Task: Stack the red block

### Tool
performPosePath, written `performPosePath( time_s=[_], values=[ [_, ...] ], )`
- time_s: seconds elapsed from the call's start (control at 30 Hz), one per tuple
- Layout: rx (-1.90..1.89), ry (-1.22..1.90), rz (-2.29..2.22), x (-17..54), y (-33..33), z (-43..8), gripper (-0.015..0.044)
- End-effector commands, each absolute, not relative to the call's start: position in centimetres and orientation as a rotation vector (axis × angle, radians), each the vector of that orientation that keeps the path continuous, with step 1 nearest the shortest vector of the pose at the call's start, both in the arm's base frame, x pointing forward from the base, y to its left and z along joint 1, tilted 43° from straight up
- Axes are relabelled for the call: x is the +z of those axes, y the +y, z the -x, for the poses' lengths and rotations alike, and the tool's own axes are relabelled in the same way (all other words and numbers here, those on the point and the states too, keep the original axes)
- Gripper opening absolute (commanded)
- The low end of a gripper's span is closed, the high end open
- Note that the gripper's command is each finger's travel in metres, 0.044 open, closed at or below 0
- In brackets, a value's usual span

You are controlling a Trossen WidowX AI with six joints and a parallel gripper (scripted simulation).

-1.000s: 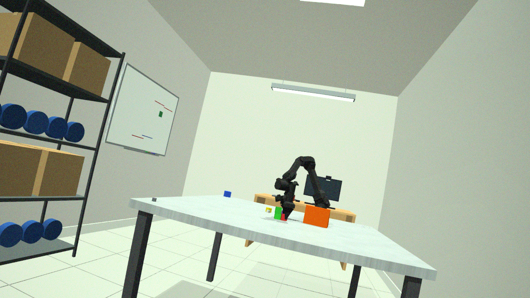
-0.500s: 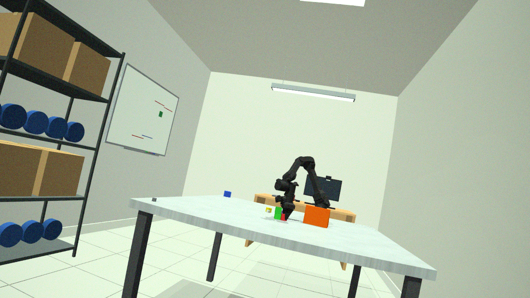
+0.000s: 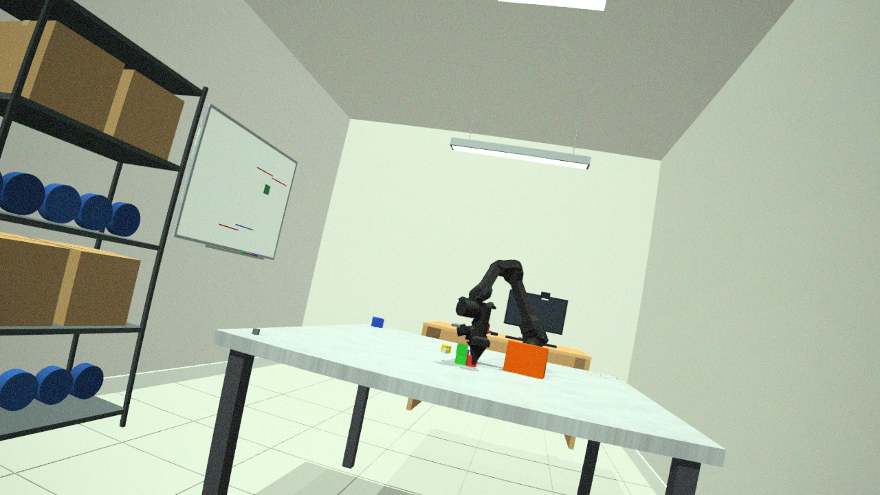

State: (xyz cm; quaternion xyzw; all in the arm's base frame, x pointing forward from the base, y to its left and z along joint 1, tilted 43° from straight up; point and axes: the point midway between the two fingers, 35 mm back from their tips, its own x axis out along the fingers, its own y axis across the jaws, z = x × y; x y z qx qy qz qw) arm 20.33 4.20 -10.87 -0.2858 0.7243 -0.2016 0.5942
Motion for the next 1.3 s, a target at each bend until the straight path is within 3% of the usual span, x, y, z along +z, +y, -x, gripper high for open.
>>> performPosePath(
  time_s=[0.0,0.07,0.2,0.87,1.27],
  values=[
    [-0.467,1.684,0.671,-10.9,4.2,-20.3,0.0118],
    [-0.467,1.684,0.671,-10.9,4.2,-20.3,0.0105],
    [-0.466,1.684,0.670,-10.1,4.9,-20.5,0.0000],
    [-0.463,1.686,0.668,-2.5,11.7,-21.8,0.0000],
    [-0.463,1.686,0.668,-2.3,12.1,-22.5,0.0000]
  ],
)
